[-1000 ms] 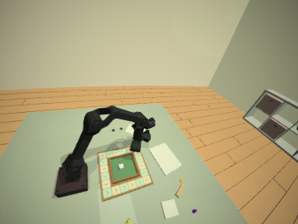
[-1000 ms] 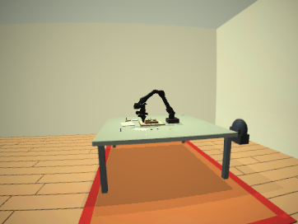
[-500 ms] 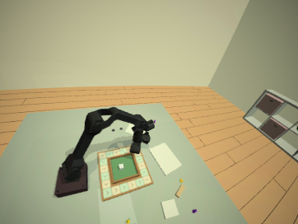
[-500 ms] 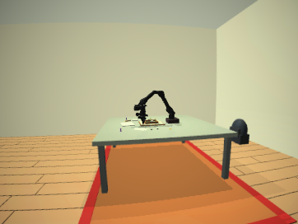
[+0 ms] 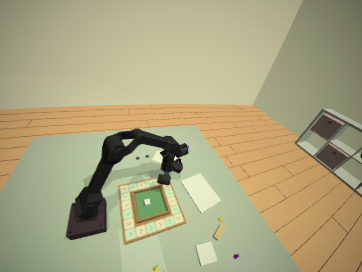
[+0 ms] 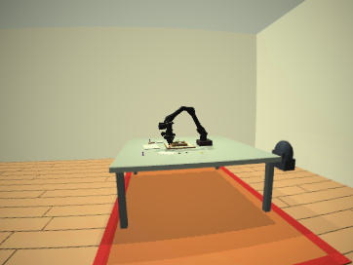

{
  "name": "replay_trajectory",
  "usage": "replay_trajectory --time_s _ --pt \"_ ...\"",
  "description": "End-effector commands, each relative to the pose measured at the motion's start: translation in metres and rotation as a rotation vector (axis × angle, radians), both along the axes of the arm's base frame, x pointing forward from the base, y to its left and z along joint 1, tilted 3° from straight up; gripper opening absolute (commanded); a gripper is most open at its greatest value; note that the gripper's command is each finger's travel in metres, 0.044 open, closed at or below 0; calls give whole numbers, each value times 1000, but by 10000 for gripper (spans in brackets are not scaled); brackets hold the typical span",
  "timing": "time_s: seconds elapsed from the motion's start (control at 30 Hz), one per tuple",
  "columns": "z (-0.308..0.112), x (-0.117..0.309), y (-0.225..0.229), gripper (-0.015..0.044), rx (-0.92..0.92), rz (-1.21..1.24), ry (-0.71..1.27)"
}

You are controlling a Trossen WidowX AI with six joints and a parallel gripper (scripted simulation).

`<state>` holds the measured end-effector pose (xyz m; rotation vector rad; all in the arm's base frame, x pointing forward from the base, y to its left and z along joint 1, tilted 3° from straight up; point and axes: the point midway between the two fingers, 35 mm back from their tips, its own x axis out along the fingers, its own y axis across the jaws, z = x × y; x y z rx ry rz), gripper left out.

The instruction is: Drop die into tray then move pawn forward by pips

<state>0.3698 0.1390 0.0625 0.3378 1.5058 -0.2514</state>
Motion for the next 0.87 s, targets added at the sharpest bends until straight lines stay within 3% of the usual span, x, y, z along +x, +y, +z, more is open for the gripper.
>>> replay_trajectory --time_s 0.0,0.23,0.63,0.67,0.83 --pt "31 1 -1 420 6 -4 -28" --pt "46 -11 -16 440 3 30 -29" --pt "95 -143 -113 440 -24 314 -29" --pt "91 -101 -93 440 -22 231 -37" --pt "91 -101 -93 440 -22 231 -37"
